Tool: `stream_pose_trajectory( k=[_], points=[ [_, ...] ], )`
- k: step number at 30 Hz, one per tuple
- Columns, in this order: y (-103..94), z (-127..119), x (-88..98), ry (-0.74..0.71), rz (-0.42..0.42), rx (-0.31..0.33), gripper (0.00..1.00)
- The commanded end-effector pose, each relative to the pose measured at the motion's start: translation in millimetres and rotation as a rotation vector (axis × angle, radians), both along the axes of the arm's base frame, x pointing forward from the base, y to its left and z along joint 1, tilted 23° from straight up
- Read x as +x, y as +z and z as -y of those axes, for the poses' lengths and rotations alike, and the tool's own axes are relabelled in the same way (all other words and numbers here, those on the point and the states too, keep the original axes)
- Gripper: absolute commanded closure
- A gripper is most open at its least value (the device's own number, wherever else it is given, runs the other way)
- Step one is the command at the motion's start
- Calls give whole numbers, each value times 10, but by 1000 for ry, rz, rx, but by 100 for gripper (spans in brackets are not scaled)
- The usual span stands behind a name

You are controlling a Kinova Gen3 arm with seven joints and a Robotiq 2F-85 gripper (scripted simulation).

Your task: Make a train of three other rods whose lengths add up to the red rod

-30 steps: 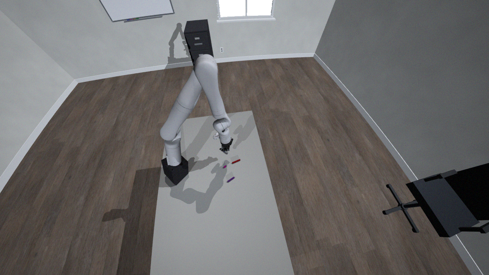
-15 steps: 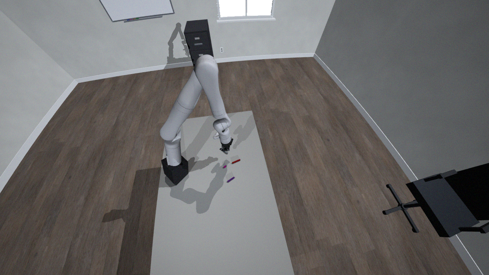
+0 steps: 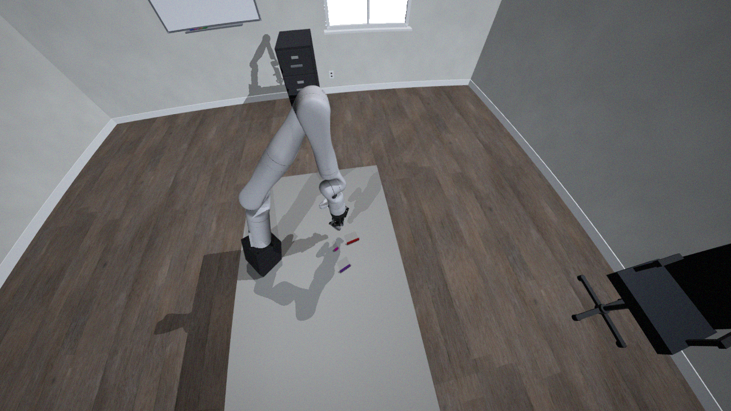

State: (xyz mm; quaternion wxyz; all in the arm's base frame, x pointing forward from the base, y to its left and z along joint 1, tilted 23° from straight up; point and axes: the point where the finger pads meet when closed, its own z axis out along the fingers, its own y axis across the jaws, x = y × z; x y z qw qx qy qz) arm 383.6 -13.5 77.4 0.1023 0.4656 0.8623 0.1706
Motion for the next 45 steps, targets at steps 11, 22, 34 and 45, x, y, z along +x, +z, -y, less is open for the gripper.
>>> stream_pose_trajectory(
  k=[11,22,34,45],
  points=[
    [-104,2,22,-8,-4,4,95],
    [-149,-10,36,-7,-5,5,95],
    [-246,-32,74,-7,-5,5,95],
    [-394,-65,133,-8,-5,4,95]
  ],
)
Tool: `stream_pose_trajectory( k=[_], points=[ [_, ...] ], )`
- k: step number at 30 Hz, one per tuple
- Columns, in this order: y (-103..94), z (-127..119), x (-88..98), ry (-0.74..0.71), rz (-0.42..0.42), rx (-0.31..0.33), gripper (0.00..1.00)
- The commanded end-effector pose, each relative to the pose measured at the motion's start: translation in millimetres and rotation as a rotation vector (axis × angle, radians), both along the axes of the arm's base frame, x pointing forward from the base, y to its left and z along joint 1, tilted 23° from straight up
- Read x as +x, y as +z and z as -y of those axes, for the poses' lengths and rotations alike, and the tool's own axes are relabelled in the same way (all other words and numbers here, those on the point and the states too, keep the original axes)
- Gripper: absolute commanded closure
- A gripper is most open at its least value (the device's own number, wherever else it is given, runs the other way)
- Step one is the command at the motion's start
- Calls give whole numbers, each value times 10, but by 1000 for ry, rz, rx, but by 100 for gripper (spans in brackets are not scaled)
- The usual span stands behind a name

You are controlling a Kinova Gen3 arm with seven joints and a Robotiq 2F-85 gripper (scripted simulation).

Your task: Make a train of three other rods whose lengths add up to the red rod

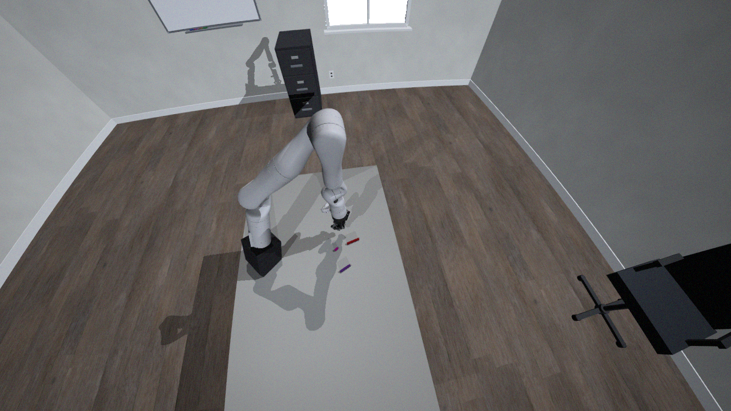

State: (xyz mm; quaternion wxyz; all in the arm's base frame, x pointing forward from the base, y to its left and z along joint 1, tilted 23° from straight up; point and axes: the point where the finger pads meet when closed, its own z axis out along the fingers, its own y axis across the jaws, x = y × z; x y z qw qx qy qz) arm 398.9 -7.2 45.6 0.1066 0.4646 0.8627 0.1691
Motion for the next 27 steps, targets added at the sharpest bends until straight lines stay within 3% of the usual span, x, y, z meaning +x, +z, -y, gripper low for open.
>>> stream_pose_trajectory(
  k=[1,27],
  points=[
    [-95,-7,-12,-8,-11,11,95],
    [-372,-69,97,-8,-11,11,95]
  ],
)
